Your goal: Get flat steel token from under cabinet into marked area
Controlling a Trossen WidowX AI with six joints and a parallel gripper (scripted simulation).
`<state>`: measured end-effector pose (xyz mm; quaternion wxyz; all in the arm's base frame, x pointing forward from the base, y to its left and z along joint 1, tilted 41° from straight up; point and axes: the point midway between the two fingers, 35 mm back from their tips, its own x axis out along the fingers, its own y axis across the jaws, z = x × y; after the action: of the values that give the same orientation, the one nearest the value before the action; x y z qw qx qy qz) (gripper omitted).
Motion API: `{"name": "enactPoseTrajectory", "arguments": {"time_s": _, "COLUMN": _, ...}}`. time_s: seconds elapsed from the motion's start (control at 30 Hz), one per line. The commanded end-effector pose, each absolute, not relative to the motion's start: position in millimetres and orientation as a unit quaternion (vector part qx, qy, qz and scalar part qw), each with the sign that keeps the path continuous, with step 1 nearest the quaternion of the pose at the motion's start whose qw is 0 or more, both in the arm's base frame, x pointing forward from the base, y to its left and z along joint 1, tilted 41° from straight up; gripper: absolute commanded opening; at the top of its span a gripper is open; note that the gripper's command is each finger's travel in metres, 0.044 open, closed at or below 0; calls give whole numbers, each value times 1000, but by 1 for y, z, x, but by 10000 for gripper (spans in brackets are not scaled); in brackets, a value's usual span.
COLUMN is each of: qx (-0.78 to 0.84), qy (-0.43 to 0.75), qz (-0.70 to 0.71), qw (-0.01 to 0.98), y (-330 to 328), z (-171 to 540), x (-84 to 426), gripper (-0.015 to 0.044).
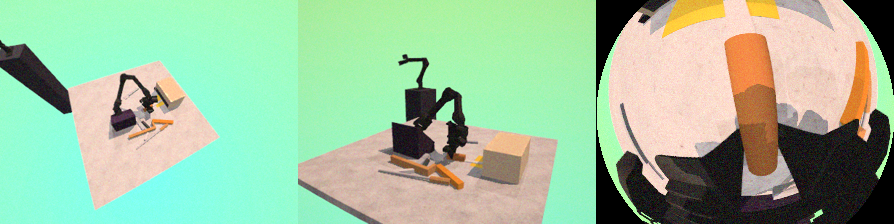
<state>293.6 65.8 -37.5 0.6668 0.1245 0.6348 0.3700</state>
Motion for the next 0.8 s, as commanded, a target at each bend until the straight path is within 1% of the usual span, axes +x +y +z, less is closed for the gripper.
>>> {"name": "enactPoseTrajectory", "arguments": {"time_s": 0.0, "qx": 123, "qy": 635, "qz": 371, "qw": 666, "y": 64, "z": -39, "x": 287, "gripper": 0}}
{"name": "enactPoseTrajectory", "arguments": {"time_s": 0.77, "qx": 123, "qy": 636, "qz": 371, "qw": 666, "y": 54, "z": -45, "x": 259, "gripper": 0}}
